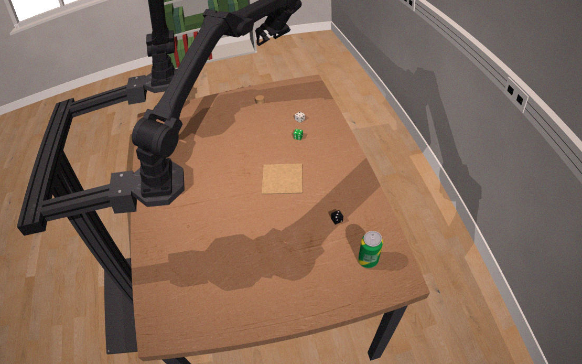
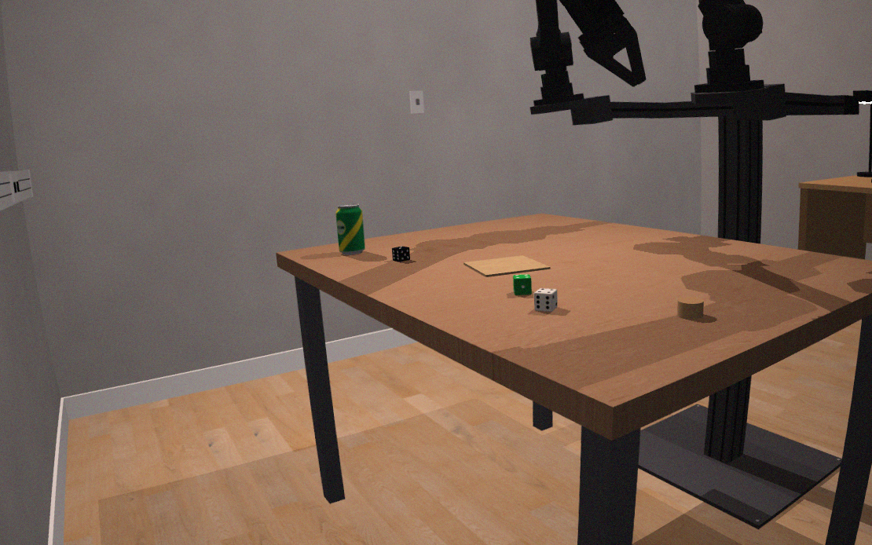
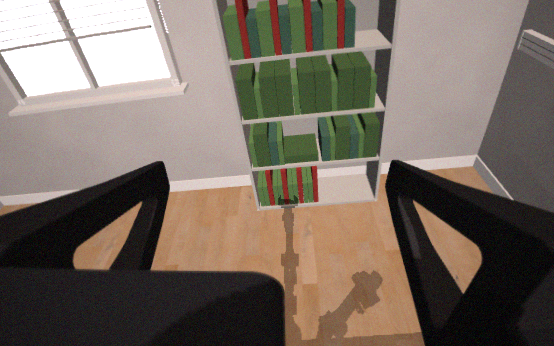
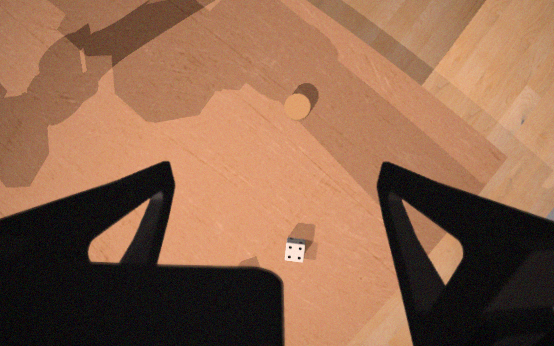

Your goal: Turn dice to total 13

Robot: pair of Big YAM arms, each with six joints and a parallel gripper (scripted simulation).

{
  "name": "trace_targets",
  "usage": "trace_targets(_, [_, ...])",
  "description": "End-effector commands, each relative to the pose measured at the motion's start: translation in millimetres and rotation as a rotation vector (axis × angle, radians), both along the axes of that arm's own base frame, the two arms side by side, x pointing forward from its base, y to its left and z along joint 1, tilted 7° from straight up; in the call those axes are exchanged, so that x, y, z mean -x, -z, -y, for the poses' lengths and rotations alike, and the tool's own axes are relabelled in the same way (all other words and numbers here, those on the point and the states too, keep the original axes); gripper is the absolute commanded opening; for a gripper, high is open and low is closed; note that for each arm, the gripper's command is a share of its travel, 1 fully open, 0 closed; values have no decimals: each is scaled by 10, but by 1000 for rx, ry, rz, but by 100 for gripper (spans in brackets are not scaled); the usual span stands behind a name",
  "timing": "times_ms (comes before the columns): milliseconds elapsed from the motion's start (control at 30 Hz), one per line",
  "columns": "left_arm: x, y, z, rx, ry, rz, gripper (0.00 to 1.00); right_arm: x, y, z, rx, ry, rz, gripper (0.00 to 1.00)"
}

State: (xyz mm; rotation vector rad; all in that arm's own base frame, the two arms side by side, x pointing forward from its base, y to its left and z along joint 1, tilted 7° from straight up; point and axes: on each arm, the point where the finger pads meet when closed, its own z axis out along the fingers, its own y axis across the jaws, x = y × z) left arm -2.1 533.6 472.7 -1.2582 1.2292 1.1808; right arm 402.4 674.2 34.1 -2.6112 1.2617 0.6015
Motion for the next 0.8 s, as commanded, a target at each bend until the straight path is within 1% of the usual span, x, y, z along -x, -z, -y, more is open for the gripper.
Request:
trace_targets(0, [27,-377,-41,-67,-1,-16,100,-359,245,309,-13,-51,112,100])
trace_targets(33, [27,-377,-41,-67,-1,-16,100,-455,389,448,8,-73,155,100])
trace_targets(67, [27,-377,-41,-67,-1,-16,100,-455,389,448,8,-73,155,100])
trace_targets(133, [27,-377,-41,-67,-1,-16,100,-635,681,767,59,-120,242,100])
trace_targets(167, [27,-377,-41,-67,-1,-16,100,-635,681,767,59,-120,242,100])
trace_targets(267, [27,-377,-41,-67,-1,-16,100,-835,1073,1297,146,-196,356,100])
trace_targets(300, [27,-377,-41,-67,-1,-16,100,-835,1073,1297,146,-196,356,100])
trace_targets(400, [27,-377,-41,-67,-1,-16,100,-939,1357,1778,229,-264,437,100])
trace_targets(467, [27,-377,-41,-67,-1,-16,100,-939,1357,1778,229,-264,437,100])
trace_targets(500, [27,-377,-41,-67,-1,-16,100,-829,1423,1779,246,-308,459,100])
trace_targets(600, [27,-377,-41,-67,-1,-16,100,-859,1544,2037,291,-344,494,100])
trace_targets(667, [27,-377,-41,-67,-1,-16,100,-945,1572,2189,307,-336,499,100])
trace_targets(767, [27,-377,-41,-67,-1,-16,100,-949,1578,2203,305,-335,498,100])
